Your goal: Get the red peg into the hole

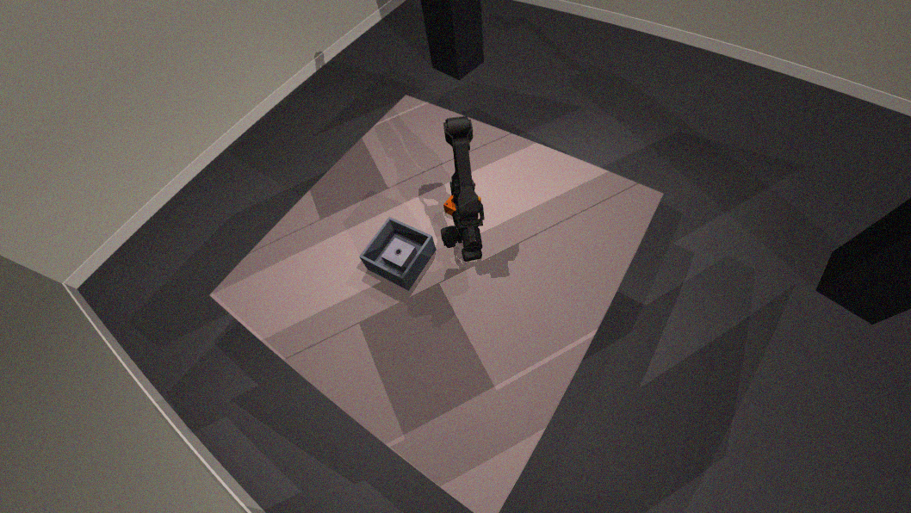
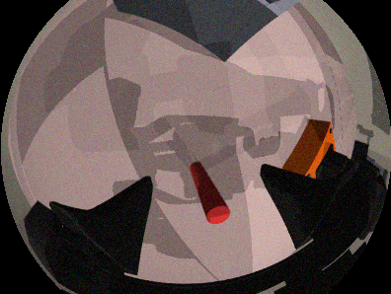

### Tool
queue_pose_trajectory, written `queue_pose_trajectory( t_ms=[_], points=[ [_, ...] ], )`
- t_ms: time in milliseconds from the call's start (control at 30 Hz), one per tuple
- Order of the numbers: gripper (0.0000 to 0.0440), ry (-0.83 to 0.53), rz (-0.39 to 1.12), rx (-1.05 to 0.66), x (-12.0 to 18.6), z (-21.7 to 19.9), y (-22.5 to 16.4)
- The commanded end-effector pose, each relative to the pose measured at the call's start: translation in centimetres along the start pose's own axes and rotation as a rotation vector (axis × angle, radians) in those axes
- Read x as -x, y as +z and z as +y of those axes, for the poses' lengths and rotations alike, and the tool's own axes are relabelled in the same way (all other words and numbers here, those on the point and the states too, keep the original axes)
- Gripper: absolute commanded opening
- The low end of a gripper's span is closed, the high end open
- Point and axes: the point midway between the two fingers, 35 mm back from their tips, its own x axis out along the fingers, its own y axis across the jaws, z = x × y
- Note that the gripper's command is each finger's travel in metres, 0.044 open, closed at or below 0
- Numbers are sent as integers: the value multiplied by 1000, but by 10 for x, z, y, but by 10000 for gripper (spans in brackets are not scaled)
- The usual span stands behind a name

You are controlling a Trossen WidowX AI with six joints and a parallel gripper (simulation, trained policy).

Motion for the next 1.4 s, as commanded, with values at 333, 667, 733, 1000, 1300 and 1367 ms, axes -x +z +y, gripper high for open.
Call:
queue_pose_trajectory(
  t_ms=[333, 667, 733, 1000, 1300, 1367],
  points=[
    [210, -41, 12, 2, -39, -3, -3],
    [11, -107, 9, -17, -41, -5, 1],
    [2, -101, -13, -17, -34, -2, 6],
    [0, -91, -69, -21, -1, 1, 22],
    [0, -59, -129, -82, 39, 5, 46],
    [0, -55, -142, -104, 46, 5, 53]
  ],
)
